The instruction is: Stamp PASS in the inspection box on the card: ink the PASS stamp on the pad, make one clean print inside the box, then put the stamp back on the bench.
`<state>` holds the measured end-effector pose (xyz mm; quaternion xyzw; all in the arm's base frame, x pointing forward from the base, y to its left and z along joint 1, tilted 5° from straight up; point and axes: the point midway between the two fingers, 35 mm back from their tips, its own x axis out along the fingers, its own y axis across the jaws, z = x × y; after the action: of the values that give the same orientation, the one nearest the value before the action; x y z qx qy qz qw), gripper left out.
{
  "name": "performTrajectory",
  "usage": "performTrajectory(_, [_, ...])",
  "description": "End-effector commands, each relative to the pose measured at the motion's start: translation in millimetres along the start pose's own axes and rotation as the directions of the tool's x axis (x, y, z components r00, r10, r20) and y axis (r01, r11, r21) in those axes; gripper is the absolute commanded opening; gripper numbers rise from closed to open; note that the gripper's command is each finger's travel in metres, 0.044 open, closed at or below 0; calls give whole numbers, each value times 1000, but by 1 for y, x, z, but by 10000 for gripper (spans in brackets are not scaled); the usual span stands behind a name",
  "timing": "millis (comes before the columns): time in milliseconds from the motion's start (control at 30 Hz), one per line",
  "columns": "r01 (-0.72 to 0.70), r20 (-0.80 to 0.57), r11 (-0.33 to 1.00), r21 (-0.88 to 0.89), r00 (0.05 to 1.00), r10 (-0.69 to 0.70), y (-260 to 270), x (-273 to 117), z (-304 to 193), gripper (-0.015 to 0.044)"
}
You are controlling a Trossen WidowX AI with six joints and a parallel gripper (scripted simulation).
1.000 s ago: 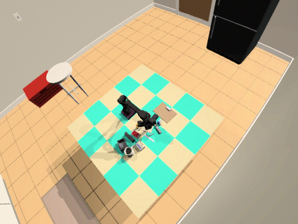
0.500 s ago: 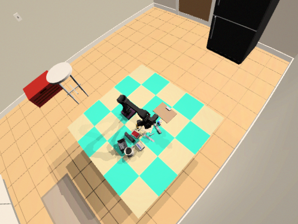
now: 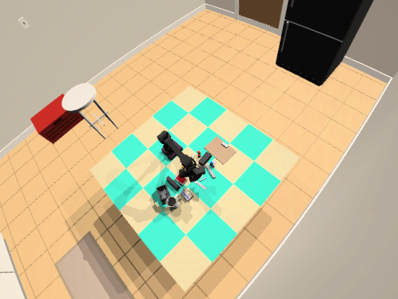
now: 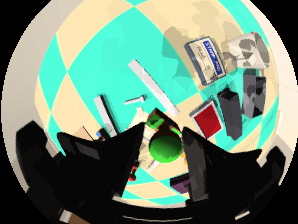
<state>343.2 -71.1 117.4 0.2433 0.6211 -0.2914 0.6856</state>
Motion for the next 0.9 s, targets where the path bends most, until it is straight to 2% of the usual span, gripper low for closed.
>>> performTrajectory(0, [2,-3,1000,-1,1000,-2,-15,2,23,0])
performTrajectory(167, [4,0,1000,1,1000,-4,-33,2,46,0])
performTrajectory(867, [5,1,1000,1,1000,-5,-33,30,48,0])
